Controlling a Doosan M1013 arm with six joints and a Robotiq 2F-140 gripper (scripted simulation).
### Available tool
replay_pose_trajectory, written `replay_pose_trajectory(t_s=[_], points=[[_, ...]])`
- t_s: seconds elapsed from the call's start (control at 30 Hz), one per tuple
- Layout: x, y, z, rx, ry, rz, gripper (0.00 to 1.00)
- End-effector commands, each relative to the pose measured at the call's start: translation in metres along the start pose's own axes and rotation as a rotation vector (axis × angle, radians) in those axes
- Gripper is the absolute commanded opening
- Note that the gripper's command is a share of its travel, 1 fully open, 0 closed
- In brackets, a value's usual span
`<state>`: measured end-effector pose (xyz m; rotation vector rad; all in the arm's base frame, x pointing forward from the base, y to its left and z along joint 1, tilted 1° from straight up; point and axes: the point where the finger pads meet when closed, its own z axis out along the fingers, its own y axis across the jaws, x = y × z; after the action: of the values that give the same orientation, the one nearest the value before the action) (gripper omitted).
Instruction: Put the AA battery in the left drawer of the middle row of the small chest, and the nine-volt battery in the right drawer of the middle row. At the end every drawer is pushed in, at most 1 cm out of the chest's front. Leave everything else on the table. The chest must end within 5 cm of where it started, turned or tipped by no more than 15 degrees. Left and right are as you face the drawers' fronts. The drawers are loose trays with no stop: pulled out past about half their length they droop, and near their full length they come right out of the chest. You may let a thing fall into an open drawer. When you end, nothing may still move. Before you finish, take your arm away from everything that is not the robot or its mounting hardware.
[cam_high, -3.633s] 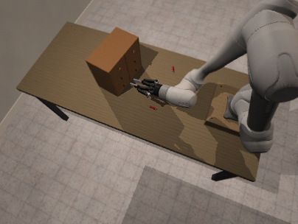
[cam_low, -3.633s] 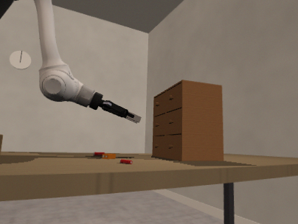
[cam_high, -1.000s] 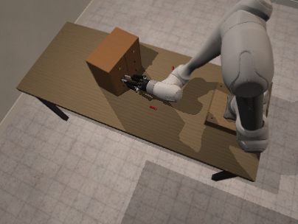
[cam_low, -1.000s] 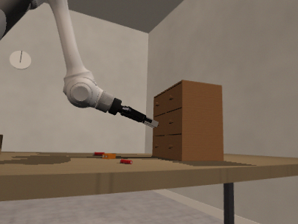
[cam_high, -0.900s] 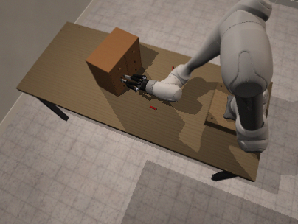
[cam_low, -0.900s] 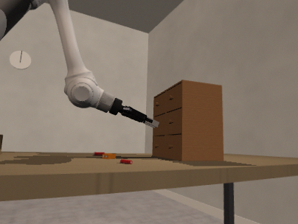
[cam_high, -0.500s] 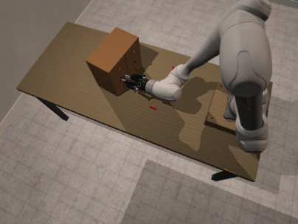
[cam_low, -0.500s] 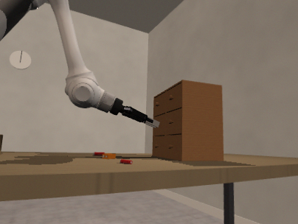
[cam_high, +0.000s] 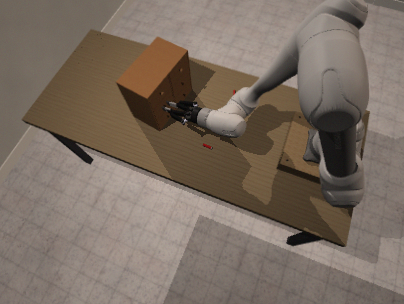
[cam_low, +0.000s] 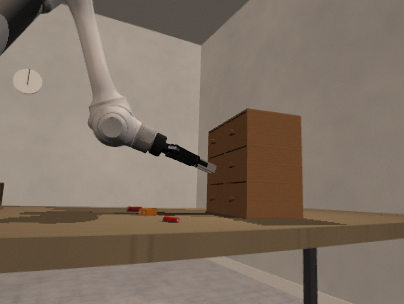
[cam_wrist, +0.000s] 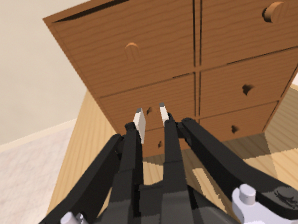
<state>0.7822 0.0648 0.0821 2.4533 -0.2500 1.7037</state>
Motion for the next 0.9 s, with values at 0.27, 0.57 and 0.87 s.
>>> replay_pose_trajectory(t_s=[0.27, 0.57, 0.87], points=[[0.0001, 0.0000, 0.0000, 0.000, 0.000, 0.000, 0.08], [0.0001, 0.0000, 0.0000, 0.000, 0.000, 0.000, 0.08], [0.0001, 0.0000, -0.0001, 0.000, 0.000, 0.000, 0.08]])
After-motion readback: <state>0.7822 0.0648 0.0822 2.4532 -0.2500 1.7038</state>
